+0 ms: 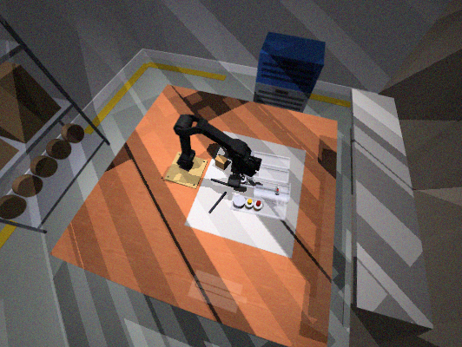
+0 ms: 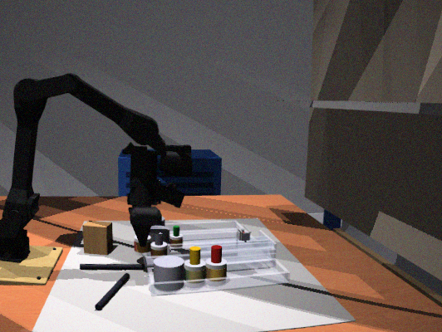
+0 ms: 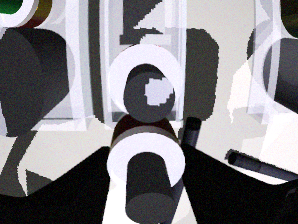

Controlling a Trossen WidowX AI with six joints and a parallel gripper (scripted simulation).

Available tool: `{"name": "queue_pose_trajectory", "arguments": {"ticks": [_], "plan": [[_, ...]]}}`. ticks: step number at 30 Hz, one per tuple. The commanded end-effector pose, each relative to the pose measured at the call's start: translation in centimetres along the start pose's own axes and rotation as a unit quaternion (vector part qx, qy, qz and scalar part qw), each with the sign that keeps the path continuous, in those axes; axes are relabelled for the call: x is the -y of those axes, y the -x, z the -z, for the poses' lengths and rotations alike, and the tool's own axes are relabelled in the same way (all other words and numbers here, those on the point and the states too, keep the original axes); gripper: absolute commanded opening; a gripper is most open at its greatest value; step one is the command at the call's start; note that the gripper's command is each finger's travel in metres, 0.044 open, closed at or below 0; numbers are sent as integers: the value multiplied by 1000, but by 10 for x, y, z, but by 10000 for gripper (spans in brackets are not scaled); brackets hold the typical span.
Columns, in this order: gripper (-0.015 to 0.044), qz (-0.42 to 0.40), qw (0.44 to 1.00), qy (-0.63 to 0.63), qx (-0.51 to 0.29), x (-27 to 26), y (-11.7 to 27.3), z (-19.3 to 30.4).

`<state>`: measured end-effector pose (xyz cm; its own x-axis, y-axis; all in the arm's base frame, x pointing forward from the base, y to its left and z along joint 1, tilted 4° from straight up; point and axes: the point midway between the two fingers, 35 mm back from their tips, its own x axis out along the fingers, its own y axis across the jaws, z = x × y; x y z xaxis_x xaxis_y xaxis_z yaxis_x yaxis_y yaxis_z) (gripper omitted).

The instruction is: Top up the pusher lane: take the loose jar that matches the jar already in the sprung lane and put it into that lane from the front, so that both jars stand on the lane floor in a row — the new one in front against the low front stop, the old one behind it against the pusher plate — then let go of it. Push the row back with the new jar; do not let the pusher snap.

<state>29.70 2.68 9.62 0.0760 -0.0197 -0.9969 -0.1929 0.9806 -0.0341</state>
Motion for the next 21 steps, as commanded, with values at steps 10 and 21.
{"name": "queue_pose_trajectory", "arguments": {"ticks": [10, 21], "plan": [[0, 2, 1000, -2, 14, 1, 5, -12], [0, 2, 1000, -2, 14, 1, 6, -16]]}}
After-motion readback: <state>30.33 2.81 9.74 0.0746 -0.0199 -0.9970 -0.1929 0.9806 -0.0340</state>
